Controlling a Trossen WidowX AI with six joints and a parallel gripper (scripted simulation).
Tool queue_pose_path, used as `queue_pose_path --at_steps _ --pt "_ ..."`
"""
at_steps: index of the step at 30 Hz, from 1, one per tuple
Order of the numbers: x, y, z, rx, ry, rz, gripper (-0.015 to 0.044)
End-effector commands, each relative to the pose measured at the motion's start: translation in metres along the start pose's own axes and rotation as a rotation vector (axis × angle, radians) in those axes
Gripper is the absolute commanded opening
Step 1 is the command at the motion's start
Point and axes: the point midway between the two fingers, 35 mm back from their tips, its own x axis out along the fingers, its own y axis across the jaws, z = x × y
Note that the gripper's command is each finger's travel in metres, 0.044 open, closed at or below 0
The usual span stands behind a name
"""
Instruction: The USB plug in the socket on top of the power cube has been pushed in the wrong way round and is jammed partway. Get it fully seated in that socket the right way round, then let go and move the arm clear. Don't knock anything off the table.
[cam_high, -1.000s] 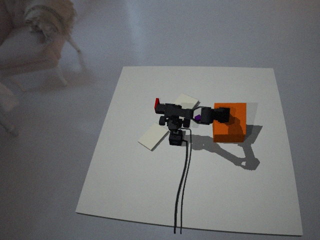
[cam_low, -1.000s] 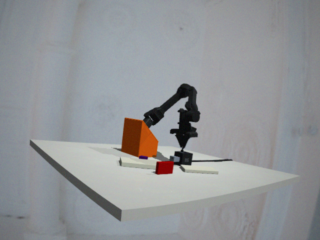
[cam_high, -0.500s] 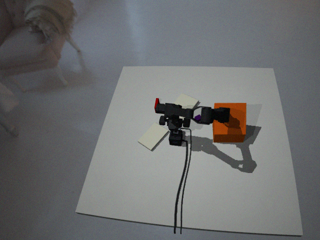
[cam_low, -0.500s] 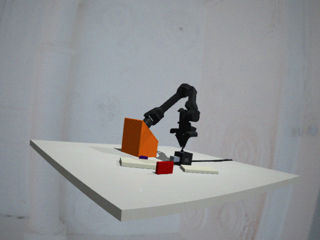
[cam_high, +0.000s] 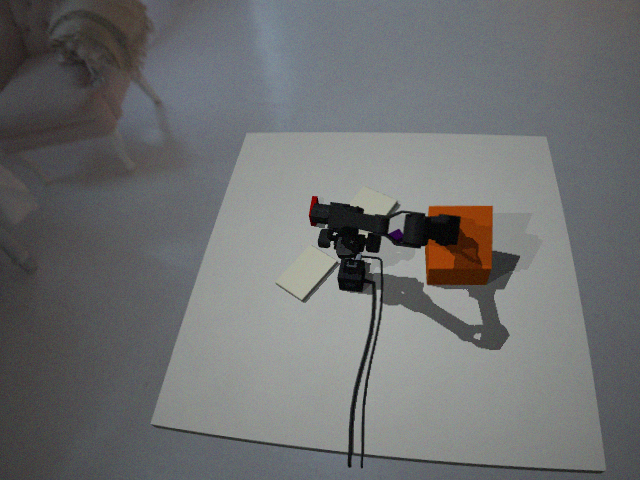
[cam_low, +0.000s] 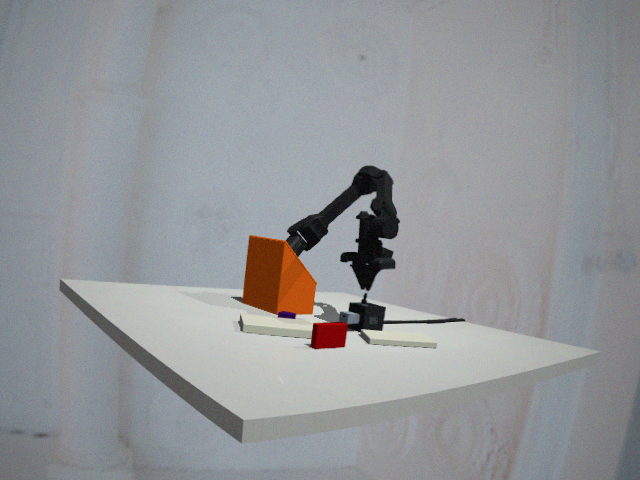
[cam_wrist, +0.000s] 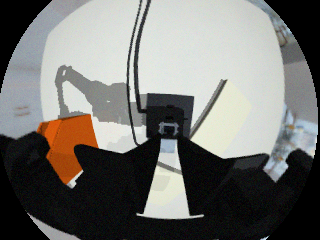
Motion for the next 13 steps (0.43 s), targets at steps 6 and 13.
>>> queue_pose_path --at_steps 6,13 --pt "-0.0115 -0.0022 0.0013 -0.009 0.005 -0.007 0.0095" --pt "-0.0145 -0.0022 0.0015 -0.009 0.005 -0.007 0.0095"
